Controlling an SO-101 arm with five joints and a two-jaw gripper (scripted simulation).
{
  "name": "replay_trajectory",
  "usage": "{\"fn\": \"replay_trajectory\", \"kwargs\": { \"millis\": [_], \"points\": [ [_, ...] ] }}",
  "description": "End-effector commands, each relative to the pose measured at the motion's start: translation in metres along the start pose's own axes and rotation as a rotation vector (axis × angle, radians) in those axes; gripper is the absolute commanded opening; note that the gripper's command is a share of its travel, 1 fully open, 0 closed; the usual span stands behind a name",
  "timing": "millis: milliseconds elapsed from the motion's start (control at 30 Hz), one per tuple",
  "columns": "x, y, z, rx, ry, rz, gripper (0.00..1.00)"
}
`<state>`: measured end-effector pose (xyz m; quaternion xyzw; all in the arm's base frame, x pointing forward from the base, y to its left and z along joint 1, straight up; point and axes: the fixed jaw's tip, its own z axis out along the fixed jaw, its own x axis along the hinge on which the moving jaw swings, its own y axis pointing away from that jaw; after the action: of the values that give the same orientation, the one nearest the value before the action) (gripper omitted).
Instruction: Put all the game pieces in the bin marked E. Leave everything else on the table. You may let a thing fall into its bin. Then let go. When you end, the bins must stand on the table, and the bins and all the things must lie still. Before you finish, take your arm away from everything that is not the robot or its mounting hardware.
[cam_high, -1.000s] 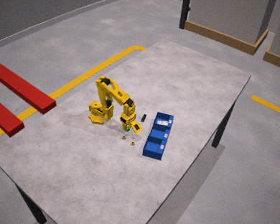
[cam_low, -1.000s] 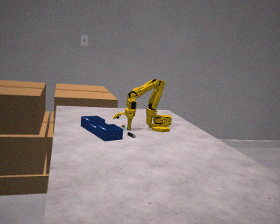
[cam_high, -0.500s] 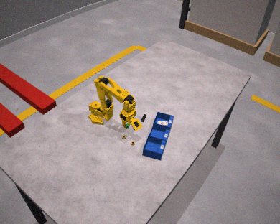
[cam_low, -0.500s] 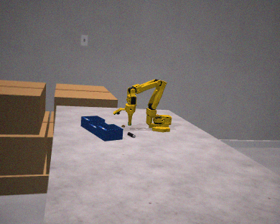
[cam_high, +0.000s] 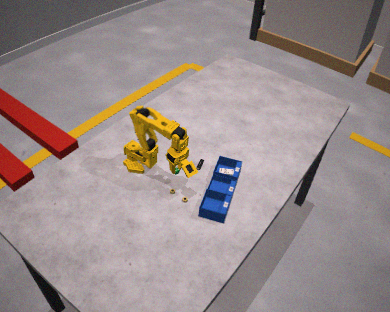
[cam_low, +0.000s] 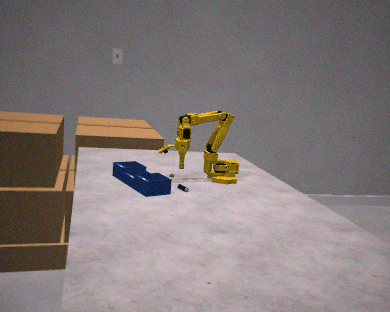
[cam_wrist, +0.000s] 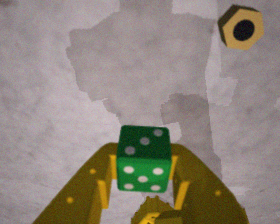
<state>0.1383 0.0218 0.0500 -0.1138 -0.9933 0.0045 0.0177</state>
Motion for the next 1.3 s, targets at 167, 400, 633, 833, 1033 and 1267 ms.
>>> {"fn": "replay_trajectory", "kwargs": {
  "millis": [167,400,633,833,1033,1267],
  "points": [
    [-0.008,0.005,-0.011,-0.019,-0.054,-0.028,0.0],
    [-0.016,0.02,-0.017,-0.027,-0.075,-0.099,0.0],
    [-0.02,0.031,-0.021,-0.033,-0.09,-0.153,0.0],
    [-0.023,0.039,-0.024,-0.038,-0.1,-0.188,0.0],
    [-0.023,0.04,-0.024,-0.038,-0.101,-0.192,0.0],
    [-0.025,0.043,-0.026,-0.04,-0.106,-0.208,0.0]
  ]
}}
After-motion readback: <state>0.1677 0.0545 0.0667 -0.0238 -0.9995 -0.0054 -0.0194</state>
